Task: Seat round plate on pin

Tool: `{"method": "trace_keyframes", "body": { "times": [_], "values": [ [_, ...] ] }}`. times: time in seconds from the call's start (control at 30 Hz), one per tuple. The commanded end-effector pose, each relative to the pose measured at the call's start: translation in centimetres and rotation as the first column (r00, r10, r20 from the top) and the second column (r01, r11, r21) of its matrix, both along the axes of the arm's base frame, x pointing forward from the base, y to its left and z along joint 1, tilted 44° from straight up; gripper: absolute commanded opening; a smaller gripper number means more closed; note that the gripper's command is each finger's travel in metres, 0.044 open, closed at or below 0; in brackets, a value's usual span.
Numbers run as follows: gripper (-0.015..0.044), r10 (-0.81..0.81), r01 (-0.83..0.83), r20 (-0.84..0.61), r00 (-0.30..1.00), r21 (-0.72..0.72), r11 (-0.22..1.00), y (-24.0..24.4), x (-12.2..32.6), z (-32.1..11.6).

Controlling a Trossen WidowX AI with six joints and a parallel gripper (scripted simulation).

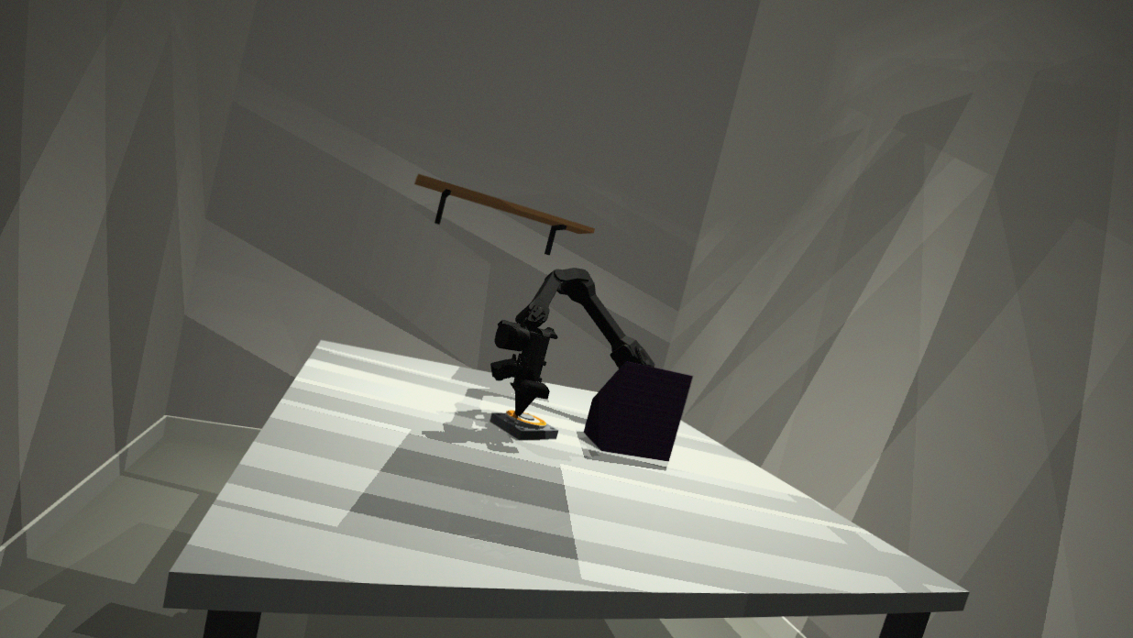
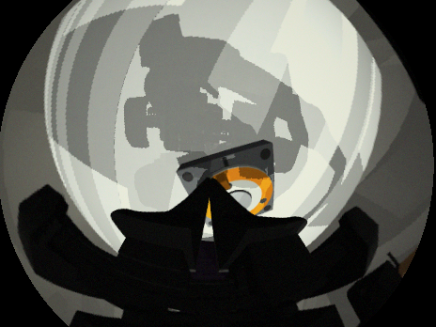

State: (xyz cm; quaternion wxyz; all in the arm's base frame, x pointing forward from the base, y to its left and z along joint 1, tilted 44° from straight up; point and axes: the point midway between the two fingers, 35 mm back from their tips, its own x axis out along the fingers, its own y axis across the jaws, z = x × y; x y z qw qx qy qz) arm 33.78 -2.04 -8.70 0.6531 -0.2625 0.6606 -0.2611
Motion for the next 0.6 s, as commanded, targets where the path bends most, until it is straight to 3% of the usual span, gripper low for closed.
{"method": "trace_keyframes", "body": {
  "times": [0.0, 0.33, 0.57],
  "values": [
    [0.0, -0.004, 0.004, -0.002, 1.0, -0.005, 1.0, -0.5, 0.3, 0.3],
    [0.0, -0.004, 0.004, -0.002, 1.0, -0.005, 1.0, -0.9, 0.8, 0.6],
    [0.0, -0.004, 0.003, -0.002, 1.0, -0.002, 1.0, 1.9, 0.7, 3.4]
  ]
}}
